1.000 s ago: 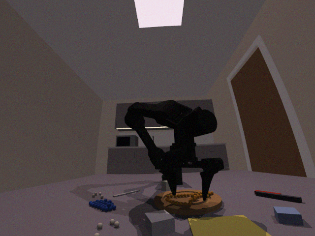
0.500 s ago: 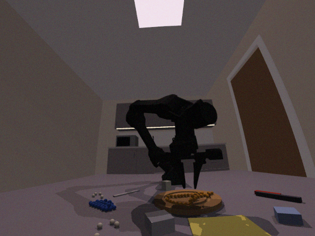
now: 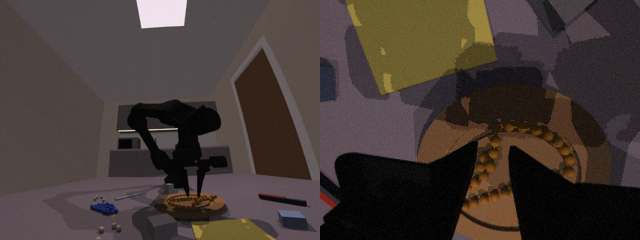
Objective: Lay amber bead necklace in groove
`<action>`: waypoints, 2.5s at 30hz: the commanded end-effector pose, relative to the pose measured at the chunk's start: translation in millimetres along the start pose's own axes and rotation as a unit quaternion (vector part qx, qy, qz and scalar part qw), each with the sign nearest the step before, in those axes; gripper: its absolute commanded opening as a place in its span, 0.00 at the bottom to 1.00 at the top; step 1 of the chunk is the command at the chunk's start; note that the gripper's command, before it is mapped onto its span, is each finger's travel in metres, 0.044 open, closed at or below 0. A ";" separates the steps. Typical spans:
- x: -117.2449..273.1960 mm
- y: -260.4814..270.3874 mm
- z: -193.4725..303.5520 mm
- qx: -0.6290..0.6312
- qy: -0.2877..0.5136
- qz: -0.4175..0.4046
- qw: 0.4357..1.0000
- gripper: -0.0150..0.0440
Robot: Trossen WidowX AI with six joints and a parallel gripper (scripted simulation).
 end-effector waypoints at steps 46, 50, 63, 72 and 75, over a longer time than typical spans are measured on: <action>-20.8 -1.3 1.4 0.004 0.002 0.003 1.000 0.25; -20.8 -1.3 1.4 0.004 0.002 0.003 1.000 0.25; -15.0 -1.6 2.4 0.009 0.002 0.005 1.000 0.25; -14.9 9.9 -5.3 0.008 0.002 0.004 1.000 0.25; -14.9 9.9 -5.3 0.008 0.002 0.004 1.000 0.25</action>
Point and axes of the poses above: the point midway between the two fingers, 35 mm back from their tips, its own x axis back along the fingers, its own y axis across the jaws, z = x × y, the point moved 3 cm from there along x, back along the fingers, and after that the axes turned 2 degrees about x, right-handed, at the moved point
